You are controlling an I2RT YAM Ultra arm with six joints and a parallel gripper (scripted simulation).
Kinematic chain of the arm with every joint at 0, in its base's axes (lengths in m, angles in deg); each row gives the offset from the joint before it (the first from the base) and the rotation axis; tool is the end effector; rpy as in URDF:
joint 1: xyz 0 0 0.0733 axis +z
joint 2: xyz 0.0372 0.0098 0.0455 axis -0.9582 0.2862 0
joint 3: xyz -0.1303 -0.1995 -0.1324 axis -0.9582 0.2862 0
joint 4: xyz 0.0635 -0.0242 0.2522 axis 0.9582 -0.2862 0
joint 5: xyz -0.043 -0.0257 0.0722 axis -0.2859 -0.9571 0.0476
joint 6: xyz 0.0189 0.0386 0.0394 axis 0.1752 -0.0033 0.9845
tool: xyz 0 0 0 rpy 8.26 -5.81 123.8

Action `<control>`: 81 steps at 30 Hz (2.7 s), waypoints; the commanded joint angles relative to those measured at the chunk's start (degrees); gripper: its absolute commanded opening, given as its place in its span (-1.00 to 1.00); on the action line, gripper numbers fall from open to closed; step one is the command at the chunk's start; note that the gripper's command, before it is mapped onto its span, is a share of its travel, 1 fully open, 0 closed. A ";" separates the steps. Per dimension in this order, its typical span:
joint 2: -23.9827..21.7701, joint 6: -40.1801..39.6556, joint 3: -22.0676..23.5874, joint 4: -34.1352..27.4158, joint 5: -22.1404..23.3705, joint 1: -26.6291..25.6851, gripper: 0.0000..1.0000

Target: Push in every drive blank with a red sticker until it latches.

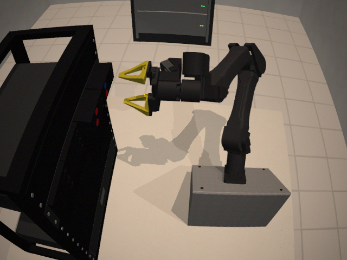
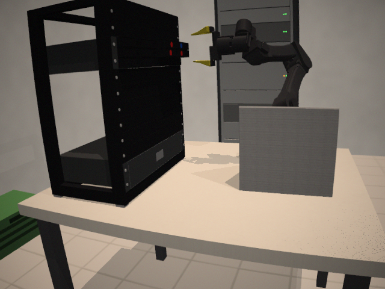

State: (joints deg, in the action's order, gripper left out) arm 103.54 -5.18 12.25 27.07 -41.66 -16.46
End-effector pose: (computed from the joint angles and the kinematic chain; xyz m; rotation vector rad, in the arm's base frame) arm 0.1744 0.2094 0.2641 0.5470 1.5342 0.6813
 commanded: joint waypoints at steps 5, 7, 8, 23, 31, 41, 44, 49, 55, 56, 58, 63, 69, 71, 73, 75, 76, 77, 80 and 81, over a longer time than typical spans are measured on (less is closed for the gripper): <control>-1.52 -0.19 -2.43 0.03 1.34 0.57 1.00; -1.52 -0.19 -2.43 0.03 1.34 0.57 1.00; -1.52 -0.19 -2.43 0.03 1.34 0.57 1.00; -1.52 -0.19 -2.43 0.03 1.34 0.57 1.00; -1.52 -0.19 -2.43 0.03 1.34 0.57 1.00; -1.52 -0.19 -2.43 0.03 1.34 0.57 -1.00; -1.52 -0.20 -2.43 0.03 1.34 0.57 -1.00; -1.52 -0.21 -2.43 0.03 1.34 0.57 -1.00; -1.52 -0.21 -2.43 0.03 1.34 0.57 -1.00; -1.52 -0.21 -2.43 0.03 1.34 0.57 -1.00; -1.52 -0.21 -2.43 0.03 1.34 0.57 -1.00; -1.52 -0.21 -2.43 0.03 1.34 0.57 -1.00; -1.52 -0.21 -2.43 0.03 1.34 0.57 -1.00; -1.52 -0.21 -2.43 0.03 1.34 0.57 -1.00; -1.52 -0.21 -2.43 0.03 1.34 0.57 -1.00; -1.52 -0.21 -2.43 0.03 1.34 0.57 -1.00; -1.52 -0.21 -2.43 0.03 1.34 0.57 -1.00; -1.52 -0.21 -2.43 0.03 1.34 0.57 -1.00; -1.52 -0.21 -2.43 0.03 1.34 0.57 -1.00; -1.52 -0.21 -2.43 0.03 1.34 0.57 -1.00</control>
State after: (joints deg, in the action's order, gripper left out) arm 103.54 -5.18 12.25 27.07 -41.66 -16.46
